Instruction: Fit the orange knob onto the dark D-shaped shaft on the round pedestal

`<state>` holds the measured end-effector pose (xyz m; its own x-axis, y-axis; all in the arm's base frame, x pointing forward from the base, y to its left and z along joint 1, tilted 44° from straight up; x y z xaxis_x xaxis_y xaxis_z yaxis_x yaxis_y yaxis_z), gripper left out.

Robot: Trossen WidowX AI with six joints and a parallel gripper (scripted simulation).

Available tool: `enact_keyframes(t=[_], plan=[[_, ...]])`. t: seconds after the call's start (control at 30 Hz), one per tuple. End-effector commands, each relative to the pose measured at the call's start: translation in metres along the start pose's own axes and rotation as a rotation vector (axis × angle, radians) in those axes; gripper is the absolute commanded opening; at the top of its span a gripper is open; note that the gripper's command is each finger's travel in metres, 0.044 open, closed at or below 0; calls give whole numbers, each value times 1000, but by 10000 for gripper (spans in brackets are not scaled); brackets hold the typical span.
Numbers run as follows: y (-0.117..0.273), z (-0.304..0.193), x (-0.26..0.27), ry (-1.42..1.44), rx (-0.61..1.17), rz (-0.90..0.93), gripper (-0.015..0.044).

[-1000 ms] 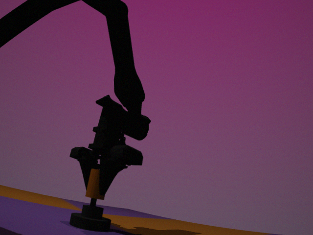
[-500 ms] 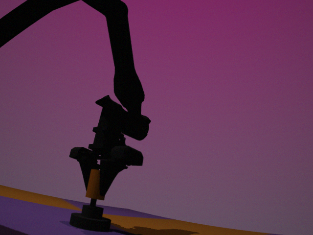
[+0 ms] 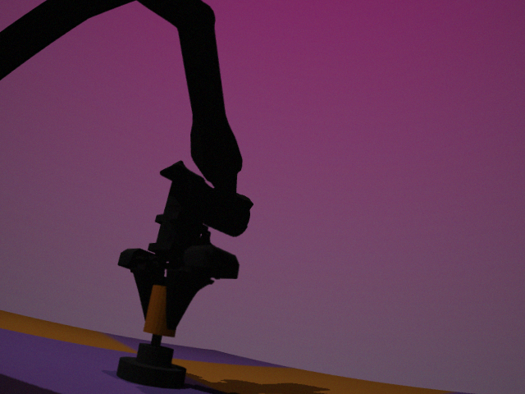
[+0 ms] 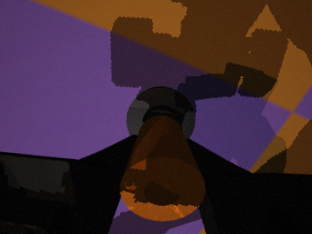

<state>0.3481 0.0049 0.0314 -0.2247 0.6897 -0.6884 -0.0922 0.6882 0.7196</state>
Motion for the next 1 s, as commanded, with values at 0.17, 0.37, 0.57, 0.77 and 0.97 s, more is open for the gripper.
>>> enact_keyframes(t=[0.17, 0.37, 0.57, 0.77, 0.97], plan=[[-4, 0, -1, 0, 0, -3, 0], [-10, 0, 0, 0, 0, -3, 0], [-16, 0, 1, 0, 0, -3, 0], [-14, 0, -1, -8, 2, 0, 0], [-14, 0, -1, -8, 2, 0, 105]])
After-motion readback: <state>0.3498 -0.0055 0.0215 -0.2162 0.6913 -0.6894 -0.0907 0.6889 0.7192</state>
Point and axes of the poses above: the point midway between the two fingers, 35 mm back from their tips, its own y axis back along the fingers, its own x axis across the jaws, z = x × y, the point moved 3 cm from there along y, back along the fingers, and after that the axes turned 10 degrees about -y, right-handed, at the moved point
